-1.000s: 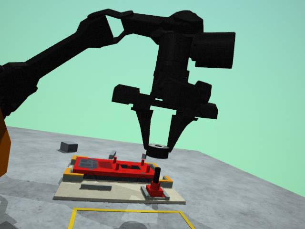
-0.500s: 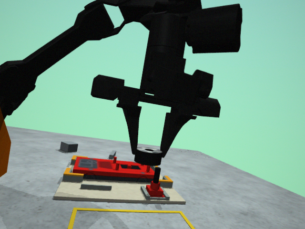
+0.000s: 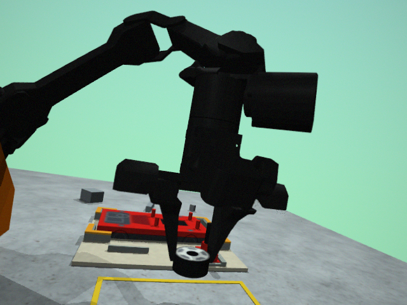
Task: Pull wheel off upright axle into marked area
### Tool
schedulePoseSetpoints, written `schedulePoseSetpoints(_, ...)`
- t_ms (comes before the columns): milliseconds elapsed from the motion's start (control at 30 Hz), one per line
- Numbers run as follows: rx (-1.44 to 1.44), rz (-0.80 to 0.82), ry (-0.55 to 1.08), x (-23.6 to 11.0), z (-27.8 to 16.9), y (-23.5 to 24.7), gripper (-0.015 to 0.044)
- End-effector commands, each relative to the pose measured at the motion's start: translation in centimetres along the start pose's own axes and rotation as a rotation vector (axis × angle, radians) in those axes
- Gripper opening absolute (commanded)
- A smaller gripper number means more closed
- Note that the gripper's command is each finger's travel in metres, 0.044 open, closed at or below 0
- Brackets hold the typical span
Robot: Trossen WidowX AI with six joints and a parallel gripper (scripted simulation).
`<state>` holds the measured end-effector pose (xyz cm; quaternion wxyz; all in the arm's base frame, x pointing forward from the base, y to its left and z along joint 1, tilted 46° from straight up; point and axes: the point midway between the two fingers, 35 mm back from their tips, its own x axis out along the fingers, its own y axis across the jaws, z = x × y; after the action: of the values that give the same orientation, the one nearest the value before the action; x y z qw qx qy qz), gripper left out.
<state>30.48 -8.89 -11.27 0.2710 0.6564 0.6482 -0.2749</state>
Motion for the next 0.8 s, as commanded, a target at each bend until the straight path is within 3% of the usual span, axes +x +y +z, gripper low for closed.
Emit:
schedulePoseSetpoints(0, 0.007, 0.003, 0.008, 2.6, -0.2, -0.2, 0.0)
schedulePoseSetpoints(200, 0.007, 0.002, 0.01, 4.1, -0.3, -0.3, 0.0)
schedulePoseSetpoints(567, 0.004, -0.013, 0.009, 3.5, -0.3, -0.4, 0.0289)
schedulePoseSetpoints(767, 0.007, 0.0, 0.007, -1.3, -0.2, -0.4, 0.03)
